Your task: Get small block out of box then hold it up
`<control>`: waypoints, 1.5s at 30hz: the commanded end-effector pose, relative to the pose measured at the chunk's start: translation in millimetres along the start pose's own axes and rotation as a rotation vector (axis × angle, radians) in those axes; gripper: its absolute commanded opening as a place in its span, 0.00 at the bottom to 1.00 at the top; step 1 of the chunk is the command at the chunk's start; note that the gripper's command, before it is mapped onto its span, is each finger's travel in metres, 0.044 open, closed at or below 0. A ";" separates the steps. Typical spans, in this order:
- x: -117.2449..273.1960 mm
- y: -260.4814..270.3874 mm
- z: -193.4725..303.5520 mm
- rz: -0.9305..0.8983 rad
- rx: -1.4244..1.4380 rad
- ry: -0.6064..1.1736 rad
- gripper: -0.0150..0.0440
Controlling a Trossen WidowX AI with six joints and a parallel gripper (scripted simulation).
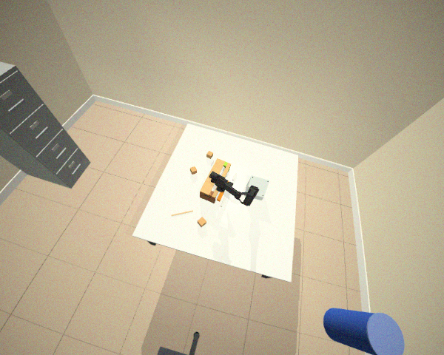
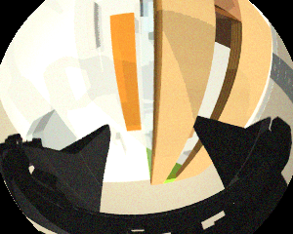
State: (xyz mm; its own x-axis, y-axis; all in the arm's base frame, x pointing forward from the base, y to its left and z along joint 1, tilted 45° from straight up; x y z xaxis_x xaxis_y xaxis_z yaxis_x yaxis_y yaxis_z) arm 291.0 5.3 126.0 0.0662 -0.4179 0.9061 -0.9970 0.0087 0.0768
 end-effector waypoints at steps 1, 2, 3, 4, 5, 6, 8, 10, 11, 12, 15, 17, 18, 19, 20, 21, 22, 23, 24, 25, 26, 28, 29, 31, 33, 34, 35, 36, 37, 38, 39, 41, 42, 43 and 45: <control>-6.8 0.3 -1.7 -0.003 -0.004 -0.006 0.93; -8.4 0.3 -2.2 -0.003 -0.004 -0.007 0.93; -9.9 0.4 -2.6 -0.003 -0.004 -0.007 0.93; -11.5 0.5 -3.1 -0.003 -0.004 -0.007 0.93; -13.0 0.6 -3.6 -0.003 -0.004 -0.007 0.93; -14.6 0.7 -4.1 -0.003 -0.004 -0.007 0.93; -17.6 0.9 -5.0 -0.003 -0.004 -0.007 0.93; -20.7 1.1 -5.9 -0.003 -0.004 -0.008 0.93; -22.2 1.3 -6.4 -0.003 -0.004 -0.008 0.93; -23.8 1.4 -6.9 -0.003 -0.004 -0.008 0.93; -28.3 2.0 -8.3 -0.003 -0.004 -0.008 0.93; -31.1 2.3 -9.1 -0.003 -0.004 -0.009 0.93; -26.0 1.6 -8.1 0.000 0.001 -0.002 0.93; -26.0 1.6 -8.1 0.000 0.001 -0.002 0.93; -26.0 1.6 -8.1 0.000 0.001 -0.002 0.93; -26.4 1.5 -7.2 0.000 0.001 -0.002 0.93; -27.2 1.5 -5.5 0.000 0.001 -0.002 0.93; -28.1 1.5 -3.3 0.000 0.001 -0.002 0.93; -29.4 1.5 -0.4 0.000 0.000 -0.002 0.93; -30.6 1.6 2.5 0.000 0.000 -0.002 0.93; -32.1 1.7 6.0 0.000 0.000 -0.002 0.93; -34.2 1.8 11.4 0.000 0.000 -0.002 0.93; -35.1 1.8 13.8 0.000 0.000 -0.002 0.93; -37.0 1.8 18.9 0.000 0.000 -0.001 0.93; -38.9 1.8 24.2 0.000 0.000 -0.001 0.93; -39.8 1.9 26.8 0.000 0.000 -0.001 0.93; -40.8 1.9 29.4 0.000 0.000 -0.001 0.93; -41.7 1.9 32.0 0.000 0.000 -0.001 0.93; -42.7 1.9 34.6 0.000 0.000 -0.001 0.93; -43.6 1.9 37.3 0.000 0.000 0.000 0.93; -44.6 1.9 39.9 0.000 0.000 0.000 0.93; -46.5 2.0 45.1 0.000 0.000 0.000 0.93; -47.5 2.0 47.8 0.000 0.000 0.000 0.93; -48.4 2.0 50.4 0.000 0.000 0.000 0.93; -50.3 2.0 55.7 0.000 0.000 0.000 0.93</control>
Point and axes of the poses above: the point midway between the two fingers, 35 mm back from their tips, its own x axis back along the fingers, its own y axis across the jaws, z = x × y, the point moved 6 cm from there along x, back along the fingers
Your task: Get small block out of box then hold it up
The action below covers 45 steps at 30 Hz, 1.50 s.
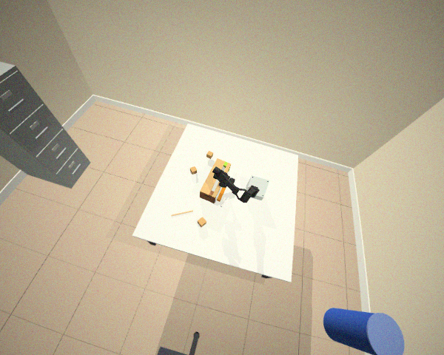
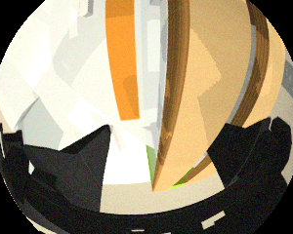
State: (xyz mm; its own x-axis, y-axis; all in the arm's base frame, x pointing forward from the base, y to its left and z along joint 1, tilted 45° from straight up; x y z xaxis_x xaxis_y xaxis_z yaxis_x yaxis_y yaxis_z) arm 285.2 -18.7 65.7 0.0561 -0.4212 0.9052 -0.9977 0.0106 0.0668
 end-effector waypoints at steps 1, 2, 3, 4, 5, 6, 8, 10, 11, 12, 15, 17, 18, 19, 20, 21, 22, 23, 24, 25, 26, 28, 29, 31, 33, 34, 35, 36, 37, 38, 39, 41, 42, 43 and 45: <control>-6.2 1.2 11.3 -0.010 -0.002 0.004 0.93; -7.1 1.2 13.9 -0.010 -0.002 0.004 0.93; -8.1 1.3 16.6 -0.010 -0.002 0.004 0.93; -9.0 1.3 19.2 -0.010 -0.002 0.005 0.93; -10.0 1.3 21.9 -0.010 -0.002 0.005 0.93; -10.9 1.4 24.6 -0.010 -0.002 0.005 0.93; -12.8 1.4 30.1 -0.010 -0.002 0.005 0.93; -14.8 1.5 35.5 -0.010 -0.002 0.005 0.93; -15.7 1.5 38.3 -0.010 -0.002 0.005 0.93; -16.7 1.6 41.0 -0.010 -0.002 0.006 0.93; -19.6 1.7 49.3 -0.010 -0.002 0.006 0.93; -21.6 1.7 54.8 -0.010 -0.002 0.006 0.93; -22.5 1.8 57.6 -0.010 -0.002 0.006 0.93; -23.5 1.8 60.4 -0.009 -0.002 0.007 0.93; -24.5 1.8 63.2 -0.009 -0.002 0.007 0.93; -25.5 1.9 65.9 -0.009 -0.002 0.007 0.93; -26.4 1.9 68.7 -0.009 -0.002 0.007 0.93; -27.4 1.9 71.5 -0.009 -0.002 0.007 0.93; -28.4 2.0 74.3 -0.009 -0.002 0.007 0.93; -29.4 2.0 77.1 -0.009 -0.002 0.008 0.93; -30.3 2.0 79.9 -0.009 -0.002 0.008 0.93; -32.3 2.1 85.5 -0.009 -0.002 0.008 0.93; -33.3 2.1 88.3 -0.009 -0.002 0.008 0.93; -35.2 2.2 94.1 -0.009 -0.002 0.008 0.93; -36.9 2.3 98.8 -0.009 -0.002 0.009 0.93; -37.2 2.3 99.6 -0.009 -0.002 0.009 0.93; -37.2 2.3 99.6 -0.009 -0.002 0.009 0.93; -37.2 2.3 99.6 -0.009 -0.002 0.009 0.93; -37.2 2.3 99.6 -0.009 -0.002 0.009 0.93; -37.2 2.3 99.6 -0.009 -0.002 0.009 0.93; -37.2 2.3 99.6 -0.009 -0.002 0.009 0.93; -29.7 1.4 102.3 -0.009 -0.003 0.009 0.93; -23.1 0.9 104.6 -0.008 -0.003 0.009 0.93; -14.3 0.4 107.5 -0.008 -0.004 0.009 0.93; 7.7 0.7 114.4 -0.008 -0.005 0.008 0.93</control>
Point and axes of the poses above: the point midway between the two fingers, 35 mm back from their tips, its own x axis back along the fingers, its own y axis across the jaws, z = x × y, the point moved 6 cm from there along x, back along the fingers
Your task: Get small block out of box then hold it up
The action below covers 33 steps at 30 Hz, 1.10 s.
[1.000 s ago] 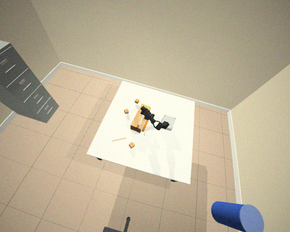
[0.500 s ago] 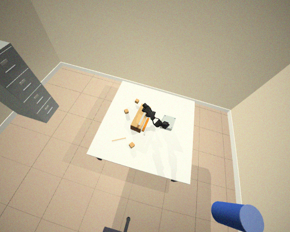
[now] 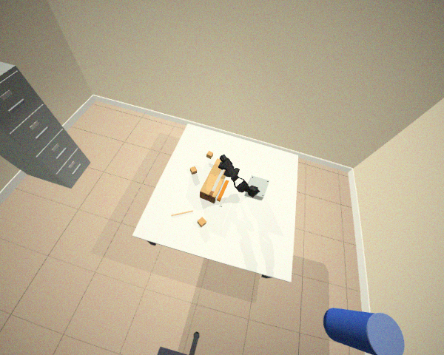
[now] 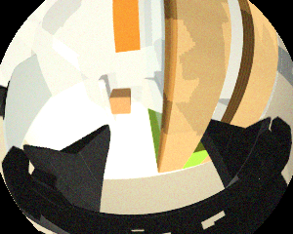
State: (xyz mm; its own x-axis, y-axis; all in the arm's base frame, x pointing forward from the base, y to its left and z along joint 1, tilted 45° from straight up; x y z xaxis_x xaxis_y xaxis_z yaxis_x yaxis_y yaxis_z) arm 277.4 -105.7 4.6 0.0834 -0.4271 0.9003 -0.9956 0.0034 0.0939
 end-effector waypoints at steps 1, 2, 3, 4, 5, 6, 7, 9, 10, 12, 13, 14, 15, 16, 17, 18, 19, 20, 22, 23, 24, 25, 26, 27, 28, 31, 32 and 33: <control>35.4 -0.6 11.8 0.020 -0.001 0.013 0.93; 41.0 0.1 13.3 0.020 -0.001 0.013 0.93; 43.0 0.3 13.8 0.020 -0.001 0.013 0.93; 43.0 0.3 13.8 0.020 -0.001 0.013 0.93; 43.0 0.3 13.8 0.020 -0.001 0.013 0.93; 43.0 0.3 13.8 0.020 -0.001 0.013 0.93; 39.3 -0.8 15.0 0.030 -0.009 0.011 0.93; 39.4 0.3 16.7 0.035 -0.082 0.004 0.84; 39.3 1.7 18.4 0.039 -0.173 -0.005 0.80; 39.0 4.8 22.0 0.048 -0.391 -0.029 0.74; 38.8 6.4 23.8 0.051 -0.500 -0.042 0.74; 38.7 8.0 25.6 0.052 -0.609 -0.056 0.74; 38.5 9.6 27.3 0.053 -0.717 -0.070 0.74; 38.4 11.2 29.0 0.053 -0.826 -0.084 0.74; 38.2 12.8 30.7 0.051 -0.935 -0.099 0.74; 38.0 14.3 32.2 0.049 -1.043 -0.114 0.74; 37.8 15.9 33.7 0.045 -1.151 -0.130 0.74; 37.6 17.5 35.2 0.039 -1.259 -0.146 0.74; 37.2 20.6 38.1 0.024 -1.474 -0.179 0.74; 37.0 22.2 39.5 0.015 -1.582 -0.196 0.74; 36.9 23.8 40.9 0.003 -1.689 -0.213 0.74; 36.7 25.4 42.3 -0.010 -1.796 -0.230 0.74; 36.5 27.0 43.7 -0.024 -1.903 -0.246 0.74; 36.3 28.6 45.0 -0.040 -2.010 -0.263 0.74; 36.1 30.2 46.4 -0.059 -2.117 -0.280 0.74; 35.7 34.5 49.9 -0.112 -2.367 -0.324 0.74; 35.6 35.6 50.7 -0.128 -2.436 -0.335 0.74; 35.5 36.6 51.5 -0.146 -2.504 -0.345 0.74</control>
Point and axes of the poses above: the point midway between the two fingers, 35 mm back from their tips, its own x axis back along the fingers, its own y axis across the jaws, z = x × y, the point moved 6 cm from there along x, back along the fingers
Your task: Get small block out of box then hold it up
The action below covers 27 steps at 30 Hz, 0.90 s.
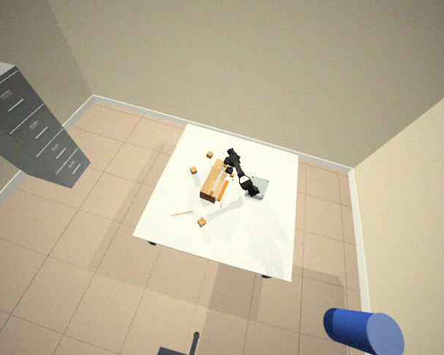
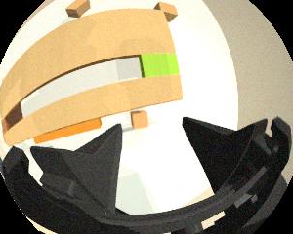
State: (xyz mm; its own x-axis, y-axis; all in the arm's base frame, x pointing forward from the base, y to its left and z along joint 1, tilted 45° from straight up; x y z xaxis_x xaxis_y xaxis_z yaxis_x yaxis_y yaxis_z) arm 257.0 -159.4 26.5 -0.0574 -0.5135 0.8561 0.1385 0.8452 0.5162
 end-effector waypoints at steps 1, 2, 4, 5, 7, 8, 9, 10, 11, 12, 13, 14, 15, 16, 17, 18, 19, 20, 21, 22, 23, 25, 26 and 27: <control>-2.1 -14.0 14.8 -0.122 -0.931 -0.028 0.74; -2.0 -14.9 15.7 -0.131 -1.001 -0.027 0.74; -1.8 -16.7 17.7 -0.150 -1.141 -0.022 0.74; -1.6 -18.0 19.1 -0.164 -1.214 -0.020 0.74; -1.3 -19.7 21.1 -0.184 -1.353 -0.012 0.74; -1.2 -20.6 22.0 -0.194 -1.423 -0.007 0.74; -1.1 -21.4 23.0 -0.204 -1.492 -0.002 0.74; -1.0 -22.2 24.0 -0.215 -1.562 0.004 0.74; -0.9 -23.0 24.9 -0.225 -1.632 0.011 0.74; -0.7 -23.8 25.9 -0.236 -1.700 0.018 0.74; -0.6 -24.6 26.9 -0.247 -1.770 0.026 0.74; -0.5 -25.4 27.8 -0.258 -1.839 0.035 0.74; -0.3 -26.6 29.2 -0.272 -1.910 0.044 0.74; -0.2 -27.3 30.2 -0.283 -1.979 0.055 0.74; 0.0 -28.1 31.1 -0.294 -2.048 0.066 0.74; 0.1 -28.8 32.1 -0.304 -2.117 0.078 0.74; 0.2 -29.6 33.0 -0.315 -2.185 0.090 0.74; 0.3 -30.3 34.0 -0.326 -2.253 0.104 0.74; 0.5 -31.0 34.9 -0.336 -2.321 0.118 0.74; 0.6 -31.7 35.9 -0.347 -2.389 0.134 0.74; 0.7 -32.5 36.8 -0.357 -2.457 0.150 0.74; 1.0 -34.2 39.1 -0.382 -2.594 0.188 0.74; 1.1 -34.8 40.0 -0.392 -2.661 0.207 0.74; 1.3 -35.5 41.0 -0.401 -2.728 0.228 0.74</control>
State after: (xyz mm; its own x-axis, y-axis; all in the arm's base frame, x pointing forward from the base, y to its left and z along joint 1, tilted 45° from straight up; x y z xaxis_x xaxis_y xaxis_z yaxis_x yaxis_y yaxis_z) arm 226.9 -179.4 18.1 -0.2297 -0.5961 0.7694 0.8757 -0.4715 -0.1038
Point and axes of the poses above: the point midway between the two fingers, 35 mm back from their tips, its own x axis back along the fingers, its own y axis across the jaws, z = x × y, the point moved 6 cm from there along x, back along the fingers
